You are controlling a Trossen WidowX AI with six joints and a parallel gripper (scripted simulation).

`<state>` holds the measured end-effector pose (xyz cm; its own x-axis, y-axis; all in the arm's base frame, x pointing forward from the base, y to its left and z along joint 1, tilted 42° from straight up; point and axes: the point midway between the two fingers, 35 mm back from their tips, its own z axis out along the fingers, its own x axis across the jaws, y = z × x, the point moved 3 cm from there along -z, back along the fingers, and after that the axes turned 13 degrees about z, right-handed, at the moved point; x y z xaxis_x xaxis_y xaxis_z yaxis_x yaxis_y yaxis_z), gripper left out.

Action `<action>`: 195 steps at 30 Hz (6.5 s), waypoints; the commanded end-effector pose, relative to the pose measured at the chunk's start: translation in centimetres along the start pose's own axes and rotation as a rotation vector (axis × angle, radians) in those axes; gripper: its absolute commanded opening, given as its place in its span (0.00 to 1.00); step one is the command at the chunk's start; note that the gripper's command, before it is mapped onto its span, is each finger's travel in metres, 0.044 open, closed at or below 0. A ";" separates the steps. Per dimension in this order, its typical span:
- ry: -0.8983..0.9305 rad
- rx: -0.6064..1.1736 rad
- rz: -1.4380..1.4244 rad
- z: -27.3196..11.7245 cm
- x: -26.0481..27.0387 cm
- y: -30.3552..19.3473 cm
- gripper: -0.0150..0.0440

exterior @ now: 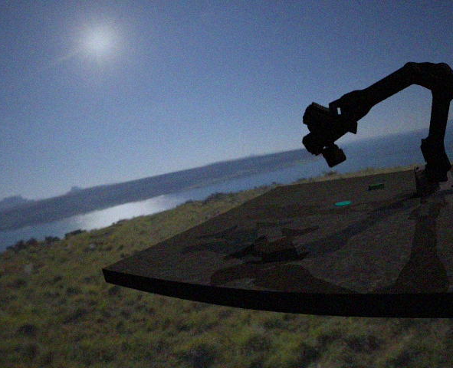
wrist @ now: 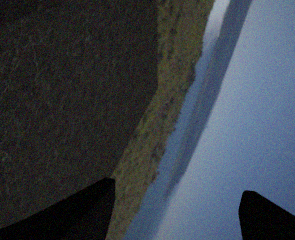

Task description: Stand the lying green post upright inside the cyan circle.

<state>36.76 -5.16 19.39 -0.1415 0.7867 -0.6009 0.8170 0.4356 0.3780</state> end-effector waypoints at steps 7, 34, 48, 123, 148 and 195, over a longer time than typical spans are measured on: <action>0.377 0.311 -0.103 9.1 -0.9 -8.3 0.65; 1.301 0.284 0.375 15.8 0.7 -28.6 0.65; 1.303 0.281 0.375 18.7 12.2 -28.4 0.65; 1.265 0.411 0.533 14.7 0.0 -23.7 0.29; 1.210 0.592 0.774 11.8 -0.2 -16.4 0.29; 1.090 0.828 1.100 5.6 1.6 -7.2 0.29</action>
<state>33.92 -9.73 11.98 0.6280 0.5859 0.5121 0.7780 -0.4881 -0.3956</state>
